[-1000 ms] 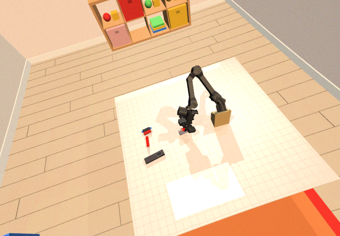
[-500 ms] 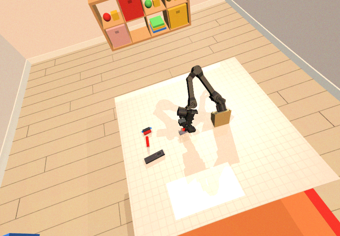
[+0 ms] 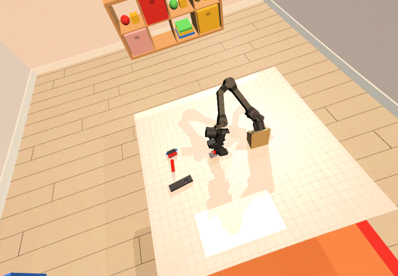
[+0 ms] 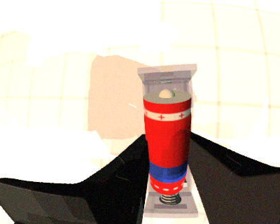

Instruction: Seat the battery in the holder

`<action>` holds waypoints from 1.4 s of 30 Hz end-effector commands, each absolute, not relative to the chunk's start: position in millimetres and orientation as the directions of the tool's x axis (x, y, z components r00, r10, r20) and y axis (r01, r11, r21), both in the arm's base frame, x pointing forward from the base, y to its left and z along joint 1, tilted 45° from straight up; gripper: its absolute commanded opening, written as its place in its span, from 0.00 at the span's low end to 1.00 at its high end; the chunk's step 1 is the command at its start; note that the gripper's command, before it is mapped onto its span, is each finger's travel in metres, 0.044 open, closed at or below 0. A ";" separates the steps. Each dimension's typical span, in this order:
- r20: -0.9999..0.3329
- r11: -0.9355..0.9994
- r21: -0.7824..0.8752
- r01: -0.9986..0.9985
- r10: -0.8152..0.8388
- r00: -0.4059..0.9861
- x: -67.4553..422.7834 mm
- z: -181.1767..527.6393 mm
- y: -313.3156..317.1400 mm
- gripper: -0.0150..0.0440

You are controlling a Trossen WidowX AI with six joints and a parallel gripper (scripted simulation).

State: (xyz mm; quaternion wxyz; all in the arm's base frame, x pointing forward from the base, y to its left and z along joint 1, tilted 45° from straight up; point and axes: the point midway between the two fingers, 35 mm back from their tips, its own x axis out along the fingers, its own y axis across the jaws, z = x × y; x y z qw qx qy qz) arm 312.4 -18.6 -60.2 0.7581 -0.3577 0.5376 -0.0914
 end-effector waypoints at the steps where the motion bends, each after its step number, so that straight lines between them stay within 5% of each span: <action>1: -0.761 0.731 -0.634 -0.253 -0.531 0.372 310.7 -65.7 -19.1 0.40; 42: -0.783 0.748 -0.622 -0.232 -0.598 0.171 316.4 -70.1 -22.1 0.40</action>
